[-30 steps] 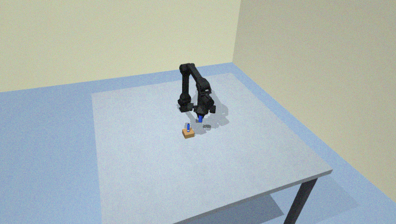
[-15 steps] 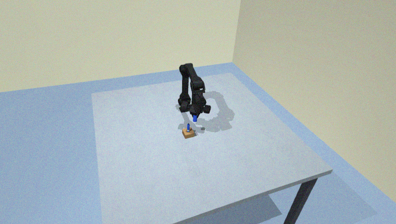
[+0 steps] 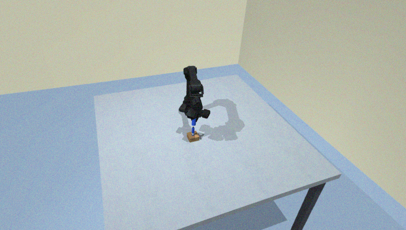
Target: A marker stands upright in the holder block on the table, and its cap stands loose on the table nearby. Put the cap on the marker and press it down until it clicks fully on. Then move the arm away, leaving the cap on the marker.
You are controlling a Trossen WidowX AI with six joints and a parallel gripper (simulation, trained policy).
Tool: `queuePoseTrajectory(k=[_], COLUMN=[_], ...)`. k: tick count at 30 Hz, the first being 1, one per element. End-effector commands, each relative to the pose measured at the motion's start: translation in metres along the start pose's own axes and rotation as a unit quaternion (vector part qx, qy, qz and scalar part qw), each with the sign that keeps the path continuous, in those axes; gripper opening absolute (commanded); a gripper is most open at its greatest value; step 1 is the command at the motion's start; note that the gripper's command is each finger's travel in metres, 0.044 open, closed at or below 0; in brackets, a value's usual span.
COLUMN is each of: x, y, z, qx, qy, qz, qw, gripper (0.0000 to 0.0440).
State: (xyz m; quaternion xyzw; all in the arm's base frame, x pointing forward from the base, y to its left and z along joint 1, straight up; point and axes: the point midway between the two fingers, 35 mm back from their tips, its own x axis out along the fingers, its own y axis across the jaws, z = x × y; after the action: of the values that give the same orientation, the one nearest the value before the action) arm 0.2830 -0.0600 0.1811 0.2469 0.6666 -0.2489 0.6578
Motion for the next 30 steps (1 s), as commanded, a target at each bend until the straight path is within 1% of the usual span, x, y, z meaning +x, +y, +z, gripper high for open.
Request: queuePoseTrajectory(k=[1,15,30], x=[0.005,0.025,0.066], y=[0.000,-0.003,-0.004], z=[0.002,0.002,0.002], qx=[0.003,0.015,-0.003], qy=[0.010,0.037,0.064], qz=[0.000,-0.008,-0.012], qw=[1.000,0.999,0.998], gripper=[0.0000,0.0000,0.0000])
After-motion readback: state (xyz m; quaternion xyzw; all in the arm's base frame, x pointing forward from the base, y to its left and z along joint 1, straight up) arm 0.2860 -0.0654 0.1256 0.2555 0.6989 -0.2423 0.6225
